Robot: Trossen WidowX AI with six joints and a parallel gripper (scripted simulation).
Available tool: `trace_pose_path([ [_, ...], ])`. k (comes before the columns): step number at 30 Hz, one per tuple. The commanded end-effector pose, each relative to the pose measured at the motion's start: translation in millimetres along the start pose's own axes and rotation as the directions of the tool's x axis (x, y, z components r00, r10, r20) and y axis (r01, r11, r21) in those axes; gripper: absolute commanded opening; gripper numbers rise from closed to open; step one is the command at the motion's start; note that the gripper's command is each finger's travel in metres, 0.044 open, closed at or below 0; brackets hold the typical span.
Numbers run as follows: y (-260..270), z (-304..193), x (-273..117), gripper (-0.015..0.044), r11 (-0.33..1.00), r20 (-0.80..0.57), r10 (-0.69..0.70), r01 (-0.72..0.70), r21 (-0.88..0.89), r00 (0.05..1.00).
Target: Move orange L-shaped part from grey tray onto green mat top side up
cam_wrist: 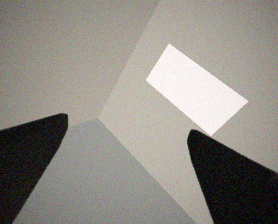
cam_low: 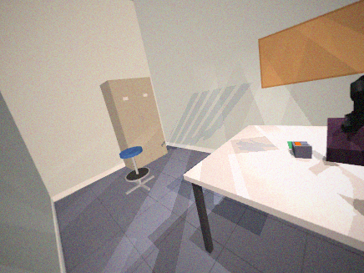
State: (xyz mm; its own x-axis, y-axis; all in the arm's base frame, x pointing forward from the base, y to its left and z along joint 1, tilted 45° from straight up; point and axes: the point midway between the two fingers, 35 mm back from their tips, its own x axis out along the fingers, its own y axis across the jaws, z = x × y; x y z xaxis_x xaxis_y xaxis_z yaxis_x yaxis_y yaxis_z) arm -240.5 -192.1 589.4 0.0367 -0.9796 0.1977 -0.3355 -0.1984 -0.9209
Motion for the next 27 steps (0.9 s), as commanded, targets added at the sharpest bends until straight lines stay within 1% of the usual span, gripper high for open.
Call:
trace_pose_path([
  [1,1,1,2,0.0374,1.000,0.005,-0.002,0.002,0.010,1.000],
  [5,7,10,19,0.0269,0.996,0.045,-0.031,0.027,0.085,0.999],
  [8,22,28,48,0.0190,0.973,0.124,-0.060,0.030,0.230,0.990],
  [9,25,38,59,0.0180,0.963,0.159,-0.070,0.025,0.270,0.985],
  [13,50,77,102,0.0180,0.883,0.267,-0.099,-0.039,0.467,0.959],
  [15,59,99,117,0.0180,0.847,0.323,-0.107,-0.084,0.525,0.940],
  [18,74,143,143,0.0180,0.752,0.419,-0.120,-0.194,0.630,0.900],
  [20,83,177,157,0.0180,0.691,0.481,-0.128,-0.270,0.671,0.867],
  [21,78,195,160,0.0180,0.697,0.520,-0.144,-0.287,0.657,0.842],
  [22,81,210,165,0.0180,0.673,0.545,-0.146,-0.321,0.666,0.825],
  [27,97,299,176,0.0180,0.497,0.683,-0.150,-0.542,0.677,0.715],
])
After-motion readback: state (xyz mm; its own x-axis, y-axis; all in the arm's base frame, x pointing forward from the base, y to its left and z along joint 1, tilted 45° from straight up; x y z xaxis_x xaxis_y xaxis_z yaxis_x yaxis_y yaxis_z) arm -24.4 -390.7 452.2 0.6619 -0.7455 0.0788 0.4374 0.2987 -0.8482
